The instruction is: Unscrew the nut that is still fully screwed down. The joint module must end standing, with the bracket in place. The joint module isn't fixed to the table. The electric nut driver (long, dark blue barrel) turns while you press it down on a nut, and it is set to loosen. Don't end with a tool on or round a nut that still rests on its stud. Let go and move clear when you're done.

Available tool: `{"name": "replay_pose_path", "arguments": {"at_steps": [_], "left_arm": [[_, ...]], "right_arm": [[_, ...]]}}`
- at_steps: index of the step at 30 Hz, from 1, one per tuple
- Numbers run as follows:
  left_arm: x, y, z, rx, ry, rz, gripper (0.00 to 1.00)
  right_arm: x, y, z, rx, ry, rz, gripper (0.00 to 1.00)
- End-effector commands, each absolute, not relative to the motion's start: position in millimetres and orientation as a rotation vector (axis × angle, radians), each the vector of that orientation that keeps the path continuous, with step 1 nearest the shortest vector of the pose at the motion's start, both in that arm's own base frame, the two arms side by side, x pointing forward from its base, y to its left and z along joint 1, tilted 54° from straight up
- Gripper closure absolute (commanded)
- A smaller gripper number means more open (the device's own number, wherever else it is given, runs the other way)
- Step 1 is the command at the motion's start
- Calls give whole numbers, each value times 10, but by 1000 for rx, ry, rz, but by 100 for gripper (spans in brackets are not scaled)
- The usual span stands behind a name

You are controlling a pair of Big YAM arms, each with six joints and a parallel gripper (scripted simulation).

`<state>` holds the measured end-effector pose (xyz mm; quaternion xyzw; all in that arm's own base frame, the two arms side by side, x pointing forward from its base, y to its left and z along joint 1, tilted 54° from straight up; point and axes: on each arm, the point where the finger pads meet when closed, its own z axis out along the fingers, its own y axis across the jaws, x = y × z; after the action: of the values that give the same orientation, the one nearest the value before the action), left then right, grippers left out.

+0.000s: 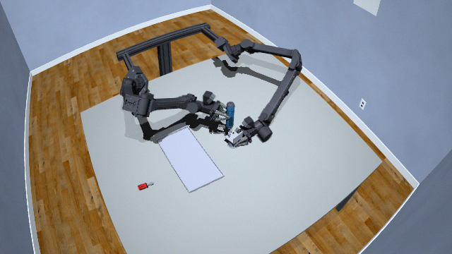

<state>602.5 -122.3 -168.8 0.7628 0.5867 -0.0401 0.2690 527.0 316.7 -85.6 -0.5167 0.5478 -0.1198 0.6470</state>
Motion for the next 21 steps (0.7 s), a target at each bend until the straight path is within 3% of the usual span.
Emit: {"name": "replay_pose_path", "arguments": {"at_steps": [1,21], "left_arm": [[6049,-1278,-1660,2060,1569,-103,41],[6049,-1278,-1660,2060,1569,-103,41]], "right_arm": [[5242,3582,-547,-1168,1173,-226,58],[5268,3777,-509,-1166,1178,-231,58]]}}
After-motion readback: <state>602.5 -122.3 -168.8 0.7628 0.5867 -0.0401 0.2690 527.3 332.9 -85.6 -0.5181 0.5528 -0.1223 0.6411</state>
